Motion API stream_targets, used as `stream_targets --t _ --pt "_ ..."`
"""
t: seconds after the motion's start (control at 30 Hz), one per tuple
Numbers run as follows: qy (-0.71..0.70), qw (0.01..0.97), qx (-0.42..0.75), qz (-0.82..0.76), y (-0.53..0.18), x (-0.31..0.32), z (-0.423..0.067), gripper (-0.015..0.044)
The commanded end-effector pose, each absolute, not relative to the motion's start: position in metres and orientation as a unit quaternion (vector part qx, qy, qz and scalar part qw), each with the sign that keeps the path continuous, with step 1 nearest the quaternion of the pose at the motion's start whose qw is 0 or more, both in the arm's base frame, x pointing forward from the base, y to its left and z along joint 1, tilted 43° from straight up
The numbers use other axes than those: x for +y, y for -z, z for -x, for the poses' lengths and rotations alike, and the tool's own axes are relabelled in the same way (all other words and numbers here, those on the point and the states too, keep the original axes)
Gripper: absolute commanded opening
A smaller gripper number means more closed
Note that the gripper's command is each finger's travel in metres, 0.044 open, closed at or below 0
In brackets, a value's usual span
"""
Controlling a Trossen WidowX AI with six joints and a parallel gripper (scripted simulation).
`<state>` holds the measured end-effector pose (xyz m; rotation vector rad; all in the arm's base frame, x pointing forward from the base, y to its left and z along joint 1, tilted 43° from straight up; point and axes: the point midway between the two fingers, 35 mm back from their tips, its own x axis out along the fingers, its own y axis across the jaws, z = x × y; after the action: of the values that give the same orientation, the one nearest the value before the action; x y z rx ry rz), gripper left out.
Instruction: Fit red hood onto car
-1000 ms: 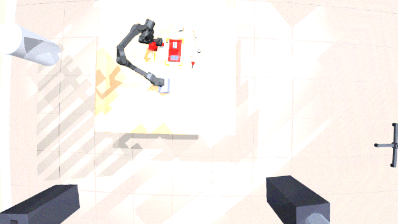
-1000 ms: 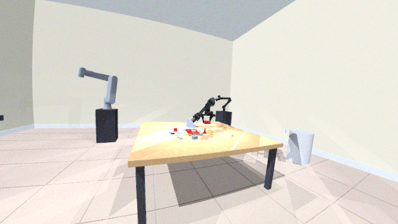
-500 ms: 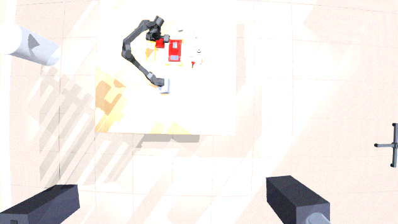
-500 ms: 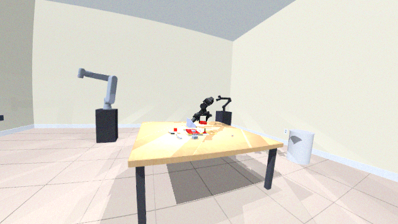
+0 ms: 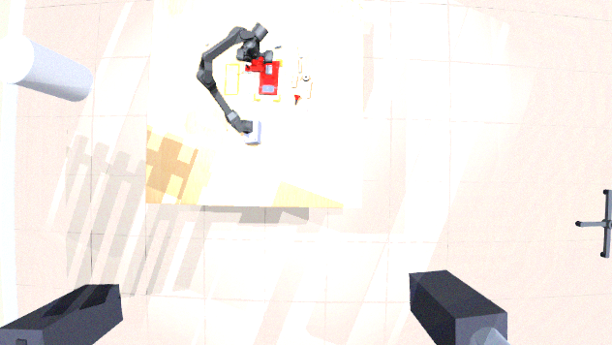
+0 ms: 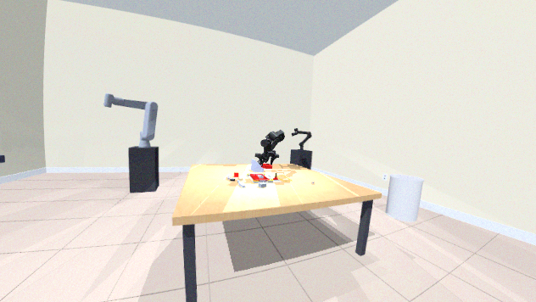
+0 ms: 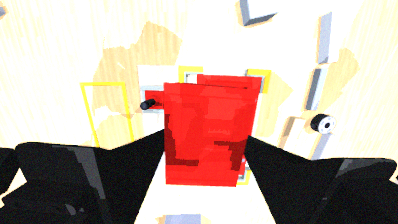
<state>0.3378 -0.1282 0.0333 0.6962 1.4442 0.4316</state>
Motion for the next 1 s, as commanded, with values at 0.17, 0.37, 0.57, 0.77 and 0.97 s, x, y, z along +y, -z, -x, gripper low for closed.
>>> stream_targets --t 0.17,0.37,0.57,0.77,0.97 --pt "-0.205 0.677 0.640 -0.300 -0.002 -0.154 -0.337 0.0000" --pt "-0.207 0.678 0.639 -0.298 0.002 -0.157 -0.337 0.0000" --pt "-0.207 0.678 0.639 -0.298 0.011 -0.148 -0.338 0.0000" --pt "-0.208 0.678 0.639 -0.299 0.033 -0.131 -0.341 0.0000" --pt "-0.208 0.678 0.639 -0.299 0.040 -0.124 -0.340 0.0000"
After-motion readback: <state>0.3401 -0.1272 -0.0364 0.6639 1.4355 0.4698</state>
